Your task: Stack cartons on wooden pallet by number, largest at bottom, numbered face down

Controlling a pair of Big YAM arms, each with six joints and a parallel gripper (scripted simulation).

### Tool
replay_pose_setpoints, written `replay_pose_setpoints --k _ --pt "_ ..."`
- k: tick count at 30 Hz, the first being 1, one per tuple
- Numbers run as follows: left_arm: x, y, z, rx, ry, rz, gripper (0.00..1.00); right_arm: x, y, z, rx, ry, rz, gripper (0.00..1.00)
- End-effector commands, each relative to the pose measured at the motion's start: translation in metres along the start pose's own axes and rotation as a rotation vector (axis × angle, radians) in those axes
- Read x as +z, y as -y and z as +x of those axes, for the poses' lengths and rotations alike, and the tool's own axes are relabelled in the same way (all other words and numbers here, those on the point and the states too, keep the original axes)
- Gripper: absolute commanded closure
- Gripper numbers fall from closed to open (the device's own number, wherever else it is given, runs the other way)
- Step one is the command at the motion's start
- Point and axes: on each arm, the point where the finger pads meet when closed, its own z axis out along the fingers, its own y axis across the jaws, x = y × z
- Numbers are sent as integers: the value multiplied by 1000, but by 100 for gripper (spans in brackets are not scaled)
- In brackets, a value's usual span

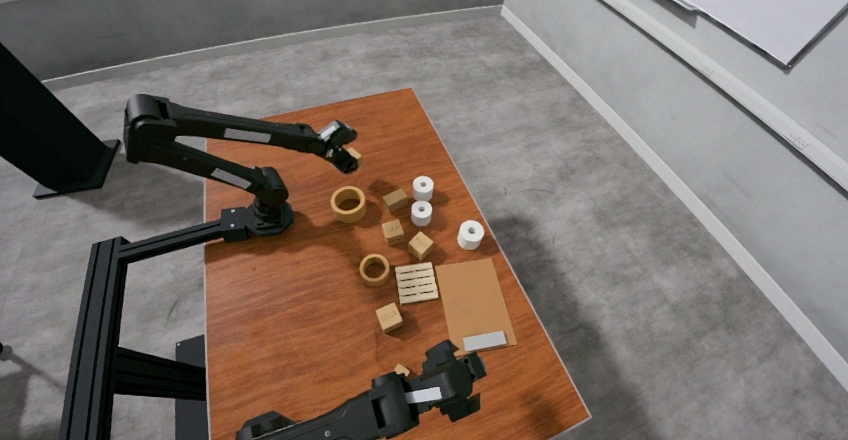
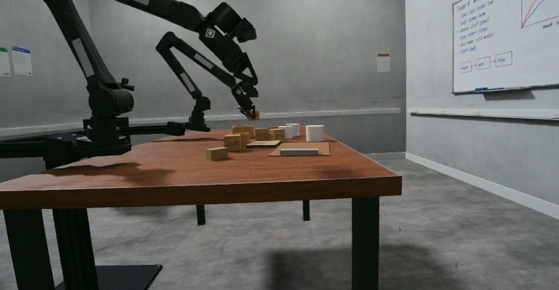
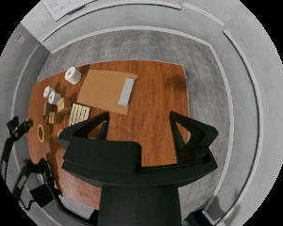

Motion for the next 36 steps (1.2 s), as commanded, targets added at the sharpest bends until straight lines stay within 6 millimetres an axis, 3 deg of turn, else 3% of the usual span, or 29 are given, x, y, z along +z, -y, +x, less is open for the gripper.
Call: replay_pose_setpoints --k 1,5,11,13,24,25,27,32,33,36 --pt "18 -23 5 68 0 1 46 -9 3 -27 -2 48 6 0" --pt "22 -33 3 59 4 5 46 -9 3 -27 -2 48 6 0" --pt "31 -52 25 29 -25 18 46 -9 3 -27 -2 48 6 0" --pt "30 -53 18 8 -10 21 46 -9 3 -27 -2 48 6 0" --pt "28 -50 16 11 0 29 46 -9 3 -27 -2 48 6 0" --pt "26 -46 2 20 10 34 46 -9 3 -27 -2 48 6 0" --pt "31 -45 14 19 -11 34 46 -9 3 -27 -2 48 6 0" --pt "41 -49 20 10 -11 26 46 -9 3 -27 -2 48 6 0" --pt "44 -49 35 9 -31 26 46 -9 3 -27 -2 48 6 0" --pt "48 -48 25 13 -11 29 46 -9 3 -27 -2 48 6 0"
